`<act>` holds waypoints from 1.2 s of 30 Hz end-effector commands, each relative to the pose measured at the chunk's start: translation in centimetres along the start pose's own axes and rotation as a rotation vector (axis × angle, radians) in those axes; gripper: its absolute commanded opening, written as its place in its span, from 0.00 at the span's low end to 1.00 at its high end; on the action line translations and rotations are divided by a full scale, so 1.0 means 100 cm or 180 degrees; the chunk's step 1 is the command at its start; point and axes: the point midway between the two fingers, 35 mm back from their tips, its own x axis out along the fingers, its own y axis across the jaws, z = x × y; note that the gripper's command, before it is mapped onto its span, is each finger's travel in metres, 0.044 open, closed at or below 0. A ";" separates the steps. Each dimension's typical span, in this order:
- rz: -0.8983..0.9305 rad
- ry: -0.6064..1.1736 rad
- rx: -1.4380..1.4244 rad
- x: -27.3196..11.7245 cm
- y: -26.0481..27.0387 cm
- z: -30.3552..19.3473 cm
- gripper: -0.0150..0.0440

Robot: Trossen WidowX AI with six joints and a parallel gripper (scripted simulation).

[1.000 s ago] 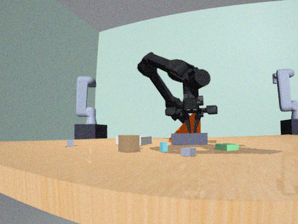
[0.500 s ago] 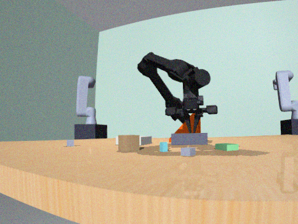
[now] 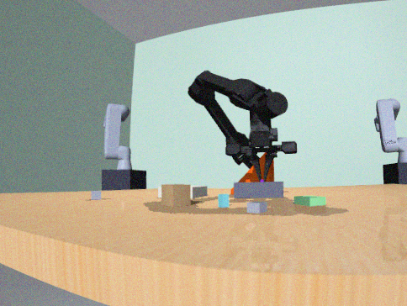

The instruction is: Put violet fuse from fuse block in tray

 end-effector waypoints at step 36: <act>0.0007 -0.0007 0.0003 -0.020 0.001 0.000 0.25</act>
